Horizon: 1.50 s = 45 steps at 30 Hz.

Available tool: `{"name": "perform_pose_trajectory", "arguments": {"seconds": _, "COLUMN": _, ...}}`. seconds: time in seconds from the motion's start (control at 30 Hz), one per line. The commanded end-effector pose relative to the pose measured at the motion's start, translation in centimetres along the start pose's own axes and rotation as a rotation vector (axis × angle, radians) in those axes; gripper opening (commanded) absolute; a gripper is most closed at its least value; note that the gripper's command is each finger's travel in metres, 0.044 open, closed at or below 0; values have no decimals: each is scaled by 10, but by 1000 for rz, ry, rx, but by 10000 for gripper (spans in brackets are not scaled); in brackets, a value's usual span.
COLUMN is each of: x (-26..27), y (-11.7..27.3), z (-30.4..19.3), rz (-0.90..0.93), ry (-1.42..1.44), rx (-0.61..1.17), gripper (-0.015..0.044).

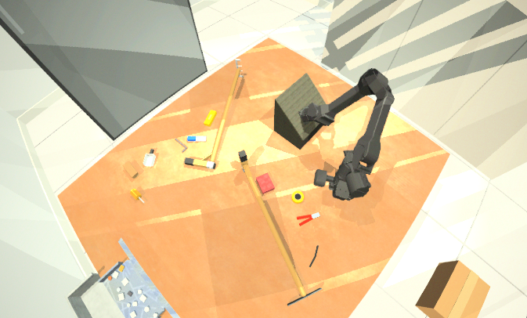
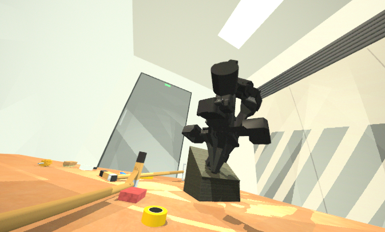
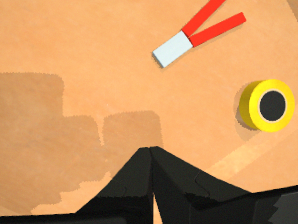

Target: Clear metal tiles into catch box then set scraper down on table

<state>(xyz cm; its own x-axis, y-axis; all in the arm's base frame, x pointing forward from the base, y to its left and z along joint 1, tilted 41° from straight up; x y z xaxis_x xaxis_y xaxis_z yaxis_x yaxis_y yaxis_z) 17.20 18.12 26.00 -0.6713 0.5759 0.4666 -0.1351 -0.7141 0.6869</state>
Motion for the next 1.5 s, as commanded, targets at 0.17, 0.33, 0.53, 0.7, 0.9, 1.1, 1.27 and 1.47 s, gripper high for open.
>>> {"name": "perform_pose_trajectory", "arguments": {"seconds": 0.17, "x": -29, "y": -2, "z": 22, "rz": -77, "ry": -163, "rx": 12, "gripper": 0}}
{"name": "perform_pose_trajectory", "arguments": {"seconds": 0.33, "x": -37, "y": -1, "z": 28, "rz": -95, "ry": -212, "rx": 15, "gripper": 0}}
{"name": "perform_pose_trajectory", "arguments": {"seconds": 0.53, "x": -49, "y": -1, "z": 38, "rz": -111, "ry": -322, "rx": 30, "gripper": 0}}
{"name": "perform_pose_trajectory", "arguments": {"seconds": 0.7, "x": -62, "y": -1, "z": 47, "rz": -125, "ry": -422, "rx": 43, "gripper": 0}}
{"name": "perform_pose_trajectory", "arguments": {"seconds": 0.9, "x": -78, "y": 0, "z": 57, "rz": -142, "ry": -543, "rx": 57, "gripper": 0}}
{"name": "perform_pose_trajectory", "arguments": {"seconds": 1.1, "x": -95, "y": 1, "z": 65, "rz": -157, "ry": -665, "rx": 70, "gripper": 0}}
{"name": "perform_pose_trajectory", "arguments": {"seconds": 1.27, "x": -110, "y": 2, "z": 72, "rz": -169, "ry": -768, "rx": 79, "gripper": 0}}
{"name": "perform_pose_trajectory", "arguments": {"seconds": 1.47, "x": -129, "y": 4, "z": 78, "rz": -182, "ry": -892, "rx": 89, "gripper": 0}}
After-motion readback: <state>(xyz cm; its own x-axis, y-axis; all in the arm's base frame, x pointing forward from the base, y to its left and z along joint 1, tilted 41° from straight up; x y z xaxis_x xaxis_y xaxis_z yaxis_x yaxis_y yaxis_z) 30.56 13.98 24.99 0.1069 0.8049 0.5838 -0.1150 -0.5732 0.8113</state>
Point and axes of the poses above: the point midway between the two fingers, 35 mm back from their tips, its own y axis back along the fingers, its own x axis across the jaws, z = x × y, the point moved 8 cm from there along y, back along the fingers, and after that the axes turned 10 degrees about y, right-handed, at the moved point
